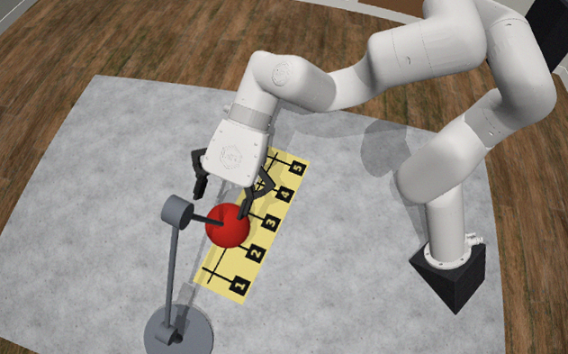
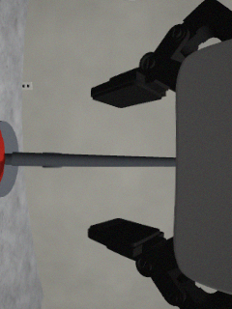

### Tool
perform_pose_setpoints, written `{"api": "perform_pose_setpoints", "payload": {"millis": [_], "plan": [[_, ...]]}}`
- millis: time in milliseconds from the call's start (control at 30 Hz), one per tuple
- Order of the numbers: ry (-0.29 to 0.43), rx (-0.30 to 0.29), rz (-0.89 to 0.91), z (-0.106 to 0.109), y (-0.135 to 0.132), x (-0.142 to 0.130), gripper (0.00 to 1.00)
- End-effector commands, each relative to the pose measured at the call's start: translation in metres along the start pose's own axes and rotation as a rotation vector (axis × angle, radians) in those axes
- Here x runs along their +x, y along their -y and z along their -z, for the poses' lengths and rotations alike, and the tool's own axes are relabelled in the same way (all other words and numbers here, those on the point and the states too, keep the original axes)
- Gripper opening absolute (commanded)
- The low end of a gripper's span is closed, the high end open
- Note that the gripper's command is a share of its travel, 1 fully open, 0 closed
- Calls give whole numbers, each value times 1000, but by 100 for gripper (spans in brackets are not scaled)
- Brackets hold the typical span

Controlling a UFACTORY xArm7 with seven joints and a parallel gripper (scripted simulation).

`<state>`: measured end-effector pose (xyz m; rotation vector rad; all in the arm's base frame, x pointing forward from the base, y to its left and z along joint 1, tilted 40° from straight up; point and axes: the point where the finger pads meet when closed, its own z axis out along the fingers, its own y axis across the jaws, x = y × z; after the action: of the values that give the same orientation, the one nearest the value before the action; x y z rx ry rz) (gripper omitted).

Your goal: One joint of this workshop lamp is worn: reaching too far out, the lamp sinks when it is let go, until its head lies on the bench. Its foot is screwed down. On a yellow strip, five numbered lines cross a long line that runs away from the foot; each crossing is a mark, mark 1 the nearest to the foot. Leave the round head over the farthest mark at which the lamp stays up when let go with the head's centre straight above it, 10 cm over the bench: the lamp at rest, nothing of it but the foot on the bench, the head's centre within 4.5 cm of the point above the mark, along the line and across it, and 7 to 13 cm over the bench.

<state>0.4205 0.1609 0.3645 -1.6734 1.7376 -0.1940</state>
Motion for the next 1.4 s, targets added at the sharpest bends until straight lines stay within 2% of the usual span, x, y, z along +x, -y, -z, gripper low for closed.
{"api": "perform_pose_setpoints", "payload": {"millis": [0,100,600,1367], "plan": [[0,1,3,26,0,-1,100],[0,1,3,30,0,-1,100],[1,3,3,83,1,-1,100],[1,4,3,95,-1,-1,100]]}}
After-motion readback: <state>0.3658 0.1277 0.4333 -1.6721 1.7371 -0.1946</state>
